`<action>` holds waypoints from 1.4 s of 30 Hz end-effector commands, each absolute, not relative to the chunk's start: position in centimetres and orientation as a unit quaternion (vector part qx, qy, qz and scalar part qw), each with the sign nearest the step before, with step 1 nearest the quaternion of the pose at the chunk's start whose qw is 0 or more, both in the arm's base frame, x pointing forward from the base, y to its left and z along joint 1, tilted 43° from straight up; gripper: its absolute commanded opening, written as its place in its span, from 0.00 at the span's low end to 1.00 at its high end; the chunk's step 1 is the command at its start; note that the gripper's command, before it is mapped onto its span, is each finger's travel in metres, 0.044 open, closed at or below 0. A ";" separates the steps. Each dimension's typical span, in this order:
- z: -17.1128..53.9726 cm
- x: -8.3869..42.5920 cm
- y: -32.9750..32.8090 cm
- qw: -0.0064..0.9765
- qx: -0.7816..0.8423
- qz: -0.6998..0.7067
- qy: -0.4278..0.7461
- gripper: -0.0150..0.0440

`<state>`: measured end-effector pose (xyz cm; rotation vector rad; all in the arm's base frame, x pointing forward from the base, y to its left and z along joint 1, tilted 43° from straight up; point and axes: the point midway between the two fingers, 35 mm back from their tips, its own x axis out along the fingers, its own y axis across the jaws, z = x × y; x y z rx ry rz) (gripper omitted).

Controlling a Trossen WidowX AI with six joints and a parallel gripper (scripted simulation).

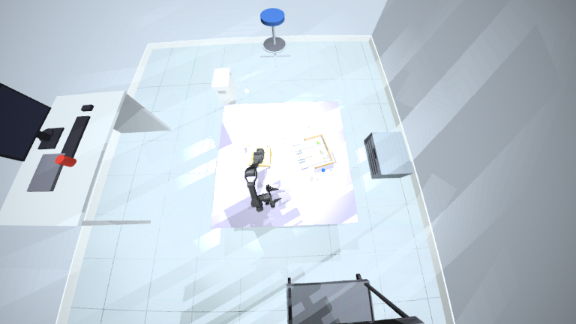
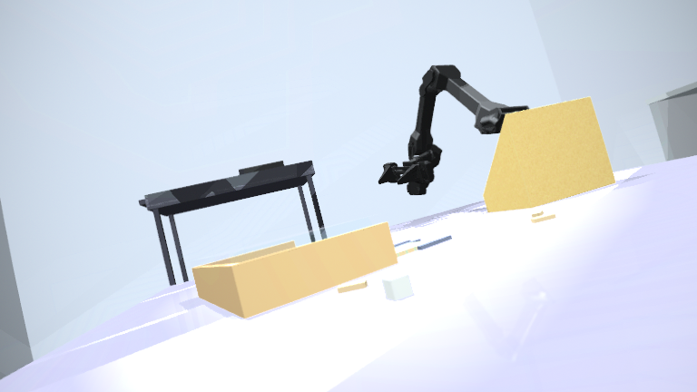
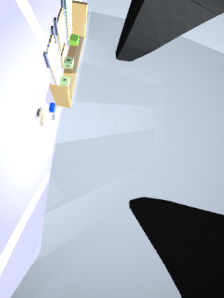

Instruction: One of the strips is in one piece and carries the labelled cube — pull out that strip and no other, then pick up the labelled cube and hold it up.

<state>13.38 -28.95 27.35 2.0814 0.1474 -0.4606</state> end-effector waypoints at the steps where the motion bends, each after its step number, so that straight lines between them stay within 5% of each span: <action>1: 27.1 13.6 -28.9 0.484 0.851 -0.191 0.065 0.93; 13: 14.4 24.7 -23.6 0.668 0.615 -0.242 0.342 0.93; 23: 7.5 30.8 -17.3 0.788 0.347 -0.223 0.458 0.93; 42: 3.3 34.2 1.0 0.882 -0.259 -0.128 0.372 0.93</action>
